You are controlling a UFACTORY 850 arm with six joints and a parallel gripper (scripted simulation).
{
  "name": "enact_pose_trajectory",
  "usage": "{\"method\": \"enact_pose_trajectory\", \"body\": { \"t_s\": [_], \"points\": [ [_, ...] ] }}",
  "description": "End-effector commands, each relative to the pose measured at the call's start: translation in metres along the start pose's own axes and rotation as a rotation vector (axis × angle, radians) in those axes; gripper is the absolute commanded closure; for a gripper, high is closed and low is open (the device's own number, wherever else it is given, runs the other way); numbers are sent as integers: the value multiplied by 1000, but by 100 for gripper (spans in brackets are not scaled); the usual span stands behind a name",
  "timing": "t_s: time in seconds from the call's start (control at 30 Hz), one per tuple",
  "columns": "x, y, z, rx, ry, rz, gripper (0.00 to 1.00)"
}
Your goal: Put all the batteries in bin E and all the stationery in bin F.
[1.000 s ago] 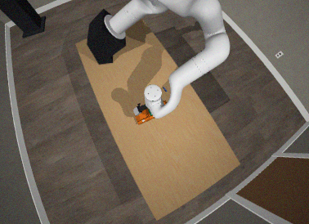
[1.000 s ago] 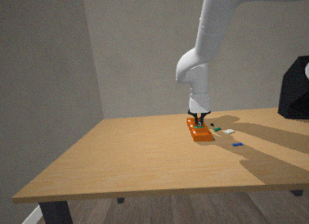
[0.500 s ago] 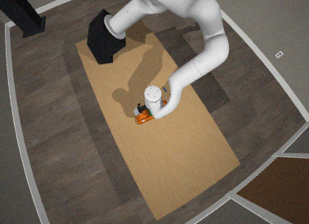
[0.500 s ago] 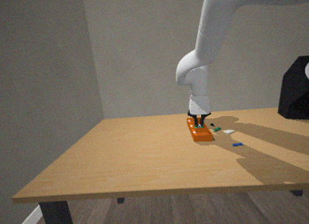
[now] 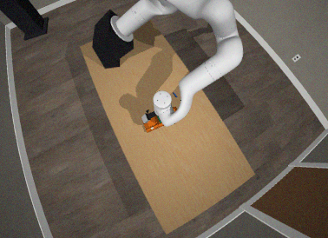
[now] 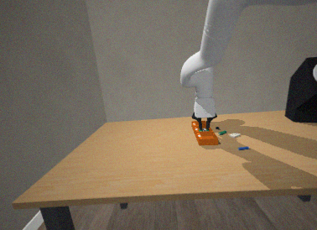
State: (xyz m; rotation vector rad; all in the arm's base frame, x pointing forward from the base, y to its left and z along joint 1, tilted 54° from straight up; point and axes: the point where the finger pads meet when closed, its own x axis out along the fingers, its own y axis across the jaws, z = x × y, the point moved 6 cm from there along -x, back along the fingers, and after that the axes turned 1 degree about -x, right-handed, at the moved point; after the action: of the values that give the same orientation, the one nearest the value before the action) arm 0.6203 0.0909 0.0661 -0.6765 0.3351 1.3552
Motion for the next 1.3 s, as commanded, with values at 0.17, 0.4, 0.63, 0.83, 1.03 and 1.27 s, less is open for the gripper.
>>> {"method": "enact_pose_trajectory", "body": {
  "t_s": [0.17,0.4,0.63,0.83,1.03,1.27],
  "points": [
    [-26,-1,0,0,0,-1,71],
    [-28,0,0,0,0,-1,71],
    [-32,28,41,254,0,-1,77],
    [-35,48,68,462,-2,-1,77],
    [-39,77,108,653,-5,-2,77],
    [-44,110,155,895,-10,0,77]
  ]
}}
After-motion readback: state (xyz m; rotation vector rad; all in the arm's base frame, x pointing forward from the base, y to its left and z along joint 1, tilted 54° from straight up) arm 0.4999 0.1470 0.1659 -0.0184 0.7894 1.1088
